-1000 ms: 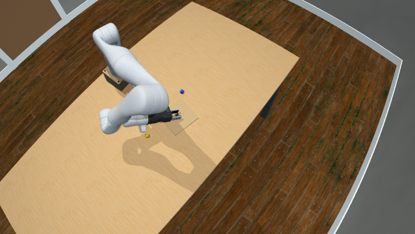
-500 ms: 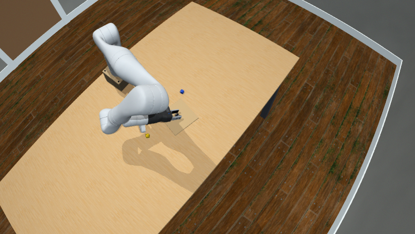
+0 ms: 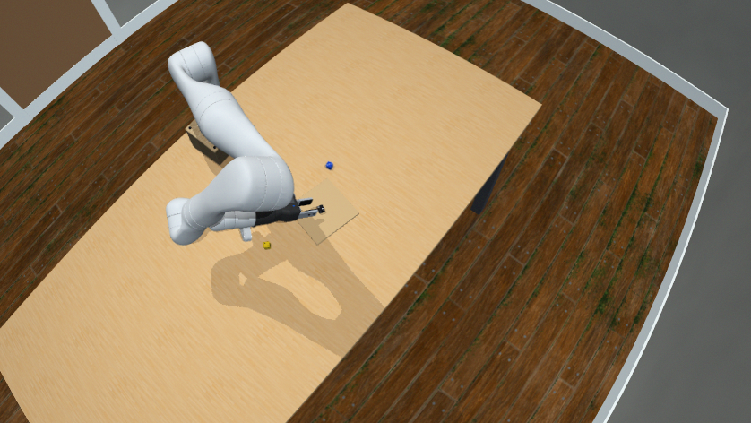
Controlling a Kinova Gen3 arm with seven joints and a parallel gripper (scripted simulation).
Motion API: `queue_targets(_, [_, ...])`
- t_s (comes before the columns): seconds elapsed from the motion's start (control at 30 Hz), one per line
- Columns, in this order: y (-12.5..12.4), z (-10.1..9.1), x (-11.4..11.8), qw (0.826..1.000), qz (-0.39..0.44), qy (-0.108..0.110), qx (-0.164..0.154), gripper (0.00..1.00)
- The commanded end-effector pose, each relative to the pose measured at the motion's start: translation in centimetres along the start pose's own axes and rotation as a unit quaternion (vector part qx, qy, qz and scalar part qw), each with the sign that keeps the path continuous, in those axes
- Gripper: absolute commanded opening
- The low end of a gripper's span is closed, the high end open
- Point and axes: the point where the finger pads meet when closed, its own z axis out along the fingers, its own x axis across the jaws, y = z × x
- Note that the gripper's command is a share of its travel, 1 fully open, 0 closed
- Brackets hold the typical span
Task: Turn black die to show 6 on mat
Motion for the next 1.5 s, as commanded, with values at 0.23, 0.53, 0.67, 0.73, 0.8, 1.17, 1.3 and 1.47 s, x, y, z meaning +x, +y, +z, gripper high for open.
queue_targets(0.23, [-0.1, -1.8, -0.3, 1.000, 0.000, -0.006, 0.001, 0.64])
queue_targets(0.53, [0.5, -2.1, -0.3, 1.000, 0.000, -0.006, 0.001, 0.64])
queue_targets(0.67, [1.8, -2.8, -0.3, 1.000, 0.000, -0.006, 0.001, 0.64])
queue_targets(0.73, [2.6, -3.3, -0.3, 1.000, 0.000, -0.006, 0.001, 0.64])
queue_targets(0.8, [3.5, -3.7, -0.3, 1.000, 0.000, -0.006, 0.001, 0.64])
queue_targets(1.17, [5.2, -4.6, -0.3, 1.000, 0.000, -0.006, 0.001, 0.64])
queue_targets(1.3, [5.2, -4.6, -0.3, 1.000, 0.000, -0.006, 0.001, 0.64])
queue_targets(1.47, [5.3, -4.6, -0.3, 1.000, 0.000, -0.006, 0.010, 0.64])
